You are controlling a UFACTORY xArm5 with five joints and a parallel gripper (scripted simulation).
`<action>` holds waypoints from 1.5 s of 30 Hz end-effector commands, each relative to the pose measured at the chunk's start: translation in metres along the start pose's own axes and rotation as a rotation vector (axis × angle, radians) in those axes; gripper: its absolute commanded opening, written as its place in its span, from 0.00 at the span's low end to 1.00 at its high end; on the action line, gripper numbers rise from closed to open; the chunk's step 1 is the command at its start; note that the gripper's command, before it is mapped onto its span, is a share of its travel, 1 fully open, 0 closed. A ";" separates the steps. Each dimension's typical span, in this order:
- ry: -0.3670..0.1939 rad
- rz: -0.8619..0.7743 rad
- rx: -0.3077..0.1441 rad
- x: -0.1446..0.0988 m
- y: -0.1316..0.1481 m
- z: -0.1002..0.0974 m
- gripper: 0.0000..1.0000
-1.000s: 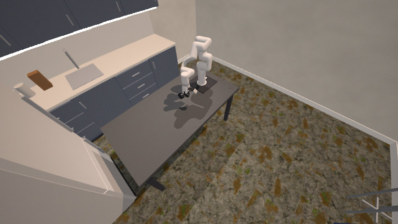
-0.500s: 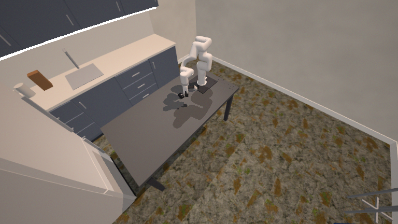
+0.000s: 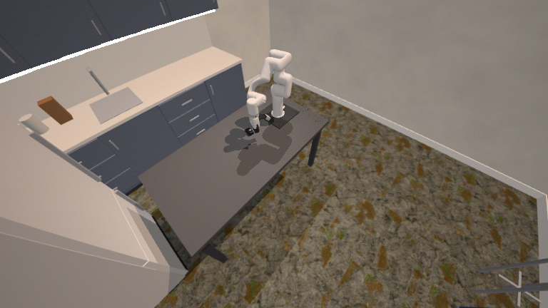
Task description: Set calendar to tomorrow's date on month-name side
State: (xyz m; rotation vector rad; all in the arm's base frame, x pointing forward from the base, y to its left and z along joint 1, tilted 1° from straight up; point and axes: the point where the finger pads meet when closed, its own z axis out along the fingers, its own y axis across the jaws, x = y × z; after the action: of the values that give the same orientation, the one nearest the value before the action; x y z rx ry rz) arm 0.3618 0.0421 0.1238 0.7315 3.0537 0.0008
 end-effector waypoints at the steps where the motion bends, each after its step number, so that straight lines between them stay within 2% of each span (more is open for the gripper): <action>1: -0.003 -0.148 -0.002 -0.003 -0.002 -0.001 0.29; 5: -0.003 -0.200 -0.002 -0.003 -0.002 -0.001 0.29; 28: -0.003 -0.212 -0.002 -0.003 -0.003 0.001 0.29; 33: -0.004 -0.213 -0.002 -0.003 -0.003 0.012 0.29; 39: -0.004 -0.213 -0.002 -0.004 -0.003 0.037 0.29; 41: -0.004 -0.213 -0.002 -0.004 -0.003 0.037 0.29; 45: -0.004 -0.213 -0.002 -0.004 -0.004 0.056 0.29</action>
State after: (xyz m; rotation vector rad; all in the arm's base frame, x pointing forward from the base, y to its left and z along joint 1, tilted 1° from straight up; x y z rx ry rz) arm 0.3618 0.0371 0.0827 0.4033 3.1129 0.0010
